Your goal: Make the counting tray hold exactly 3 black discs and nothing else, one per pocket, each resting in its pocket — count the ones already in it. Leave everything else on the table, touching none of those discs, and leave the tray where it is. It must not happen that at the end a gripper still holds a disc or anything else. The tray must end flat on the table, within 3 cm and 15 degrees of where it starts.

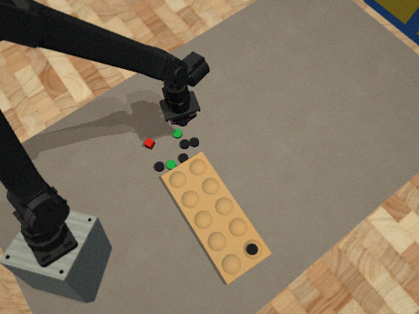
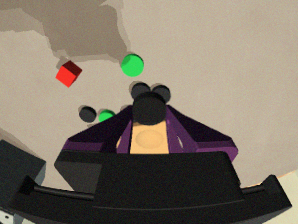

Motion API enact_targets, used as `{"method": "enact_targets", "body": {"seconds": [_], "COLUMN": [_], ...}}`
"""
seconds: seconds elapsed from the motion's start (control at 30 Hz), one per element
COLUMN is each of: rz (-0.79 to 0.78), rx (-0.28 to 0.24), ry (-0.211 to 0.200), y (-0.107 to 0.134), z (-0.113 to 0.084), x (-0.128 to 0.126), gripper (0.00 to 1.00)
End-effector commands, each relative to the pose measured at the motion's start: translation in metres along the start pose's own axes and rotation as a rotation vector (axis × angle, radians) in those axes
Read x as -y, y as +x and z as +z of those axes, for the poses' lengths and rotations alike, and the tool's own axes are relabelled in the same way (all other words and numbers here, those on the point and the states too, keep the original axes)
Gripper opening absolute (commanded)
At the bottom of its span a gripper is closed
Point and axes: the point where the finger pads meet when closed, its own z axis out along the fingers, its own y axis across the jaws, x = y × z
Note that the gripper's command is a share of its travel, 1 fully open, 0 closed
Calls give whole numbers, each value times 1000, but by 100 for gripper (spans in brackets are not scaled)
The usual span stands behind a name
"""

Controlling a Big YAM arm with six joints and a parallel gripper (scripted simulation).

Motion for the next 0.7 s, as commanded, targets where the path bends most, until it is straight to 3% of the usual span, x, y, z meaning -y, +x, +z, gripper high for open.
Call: {"method": "enact_targets", "body": {"seconds": [0.0,0.03,0.17,0.2,0.23,0.27,0.3,0.4,0.43,0.53,0.67], "rz": [-38,-38,-39,-39,-39,-39,-39,-37,-37,-35,-62], "rx": [1,1,-12,-12,-13,-13,-13,-8,-8,-1,5], "ry": [25,25,16,16,14,14,14,17,17,26,19], "y": [20,20,115,116,143,165,170,244,248,308,295], "z": [-7,-7,-6,-6,-6,-7,-7,-11,-12,-17,-13], "x": [35,35,67,68,74,75,78,81,82,76,77], "gripper": [0,0,0,0,0,0,0,0,0,0,0]}}
